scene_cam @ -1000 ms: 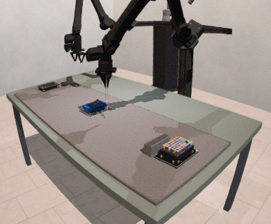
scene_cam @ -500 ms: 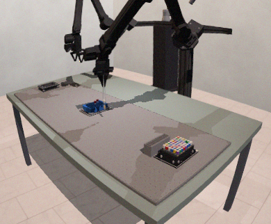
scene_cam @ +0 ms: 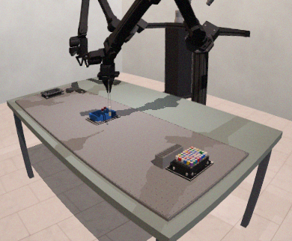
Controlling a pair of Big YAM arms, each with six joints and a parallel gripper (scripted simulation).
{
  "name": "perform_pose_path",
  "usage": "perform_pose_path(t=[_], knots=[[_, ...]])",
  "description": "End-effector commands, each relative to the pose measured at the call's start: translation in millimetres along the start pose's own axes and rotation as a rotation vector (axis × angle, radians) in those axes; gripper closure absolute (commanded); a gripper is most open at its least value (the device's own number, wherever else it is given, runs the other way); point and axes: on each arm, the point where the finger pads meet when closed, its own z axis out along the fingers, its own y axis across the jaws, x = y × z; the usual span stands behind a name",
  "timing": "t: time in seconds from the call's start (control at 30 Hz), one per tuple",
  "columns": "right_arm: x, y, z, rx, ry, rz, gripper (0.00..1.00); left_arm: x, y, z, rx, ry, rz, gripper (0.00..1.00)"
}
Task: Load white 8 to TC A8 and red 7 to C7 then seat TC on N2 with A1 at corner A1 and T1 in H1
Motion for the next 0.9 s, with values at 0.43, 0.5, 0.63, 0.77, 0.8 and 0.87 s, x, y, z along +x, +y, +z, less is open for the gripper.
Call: perform_pose_path(t=[0.43, 0.5, 0.63, 0.77, 0.8, 0.87], knots=[[-5, -1, -2, -0.001, -0.005, -0.014, 0.0, 26, -25, -2, 0.005, 0.005, 0.007, 0.91], [-5, -1, -2, -0.001, -0.005, -0.014, 0.0, 28, -28, -2, 0.005, 0.005, 0.007, 0.91], [-5, -1, -2, -0.001, -0.005, -0.014, 0.0, 31, -32, -2, 0.004, 0.004, 0.006, 0.91], [-5, -1, -2, -0.001, -0.005, -0.014, 0.0, 34, -35, -1, 0.003, 0.004, 0.005, 0.91], [-5, -1, -2, -0.001, -0.005, -0.014, 0.0, 36, -37, -2, 0.005, 0.004, 0.007, 0.91], [-5, -1, -2, -0.001, -0.005, -0.014, 0.0, 39, -39, -2, 0.005, 0.004, 0.007, 0.91]])
